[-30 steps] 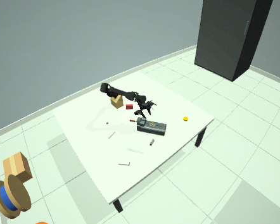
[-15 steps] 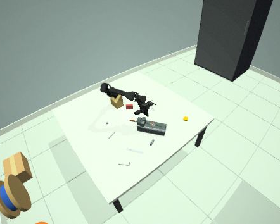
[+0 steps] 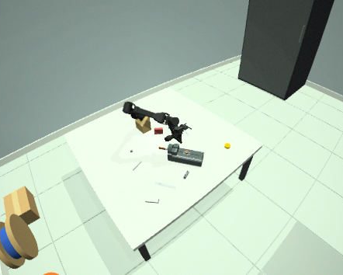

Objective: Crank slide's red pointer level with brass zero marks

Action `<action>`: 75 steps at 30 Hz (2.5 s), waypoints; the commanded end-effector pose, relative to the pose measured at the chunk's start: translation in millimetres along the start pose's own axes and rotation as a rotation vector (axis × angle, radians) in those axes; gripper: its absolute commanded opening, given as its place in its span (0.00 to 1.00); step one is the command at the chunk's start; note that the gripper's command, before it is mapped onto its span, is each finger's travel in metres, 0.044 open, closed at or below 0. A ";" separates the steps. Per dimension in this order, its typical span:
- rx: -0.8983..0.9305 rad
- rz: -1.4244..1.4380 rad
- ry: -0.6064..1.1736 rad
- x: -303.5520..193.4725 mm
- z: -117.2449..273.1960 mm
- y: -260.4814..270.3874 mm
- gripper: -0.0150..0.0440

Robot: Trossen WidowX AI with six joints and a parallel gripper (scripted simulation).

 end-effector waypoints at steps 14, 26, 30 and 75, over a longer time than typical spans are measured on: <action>0.000 0.000 0.000 0.0 0.0 -0.1 0.97; 0.000 0.000 0.000 0.0 0.0 -0.1 0.56; 0.000 0.000 0.000 0.0 0.0 -0.1 0.38; 0.000 0.000 0.000 0.0 0.0 0.1 0.82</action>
Point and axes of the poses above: the point midway between the two fingers, 35 mm back from their tips, its own z axis back along the fingers, its own y axis across the jaws, x = y × z, the point moved 4 cm from there along z, back along the fingers, and after that the axes turned 14 degrees about -z, right-handed, at the moved point
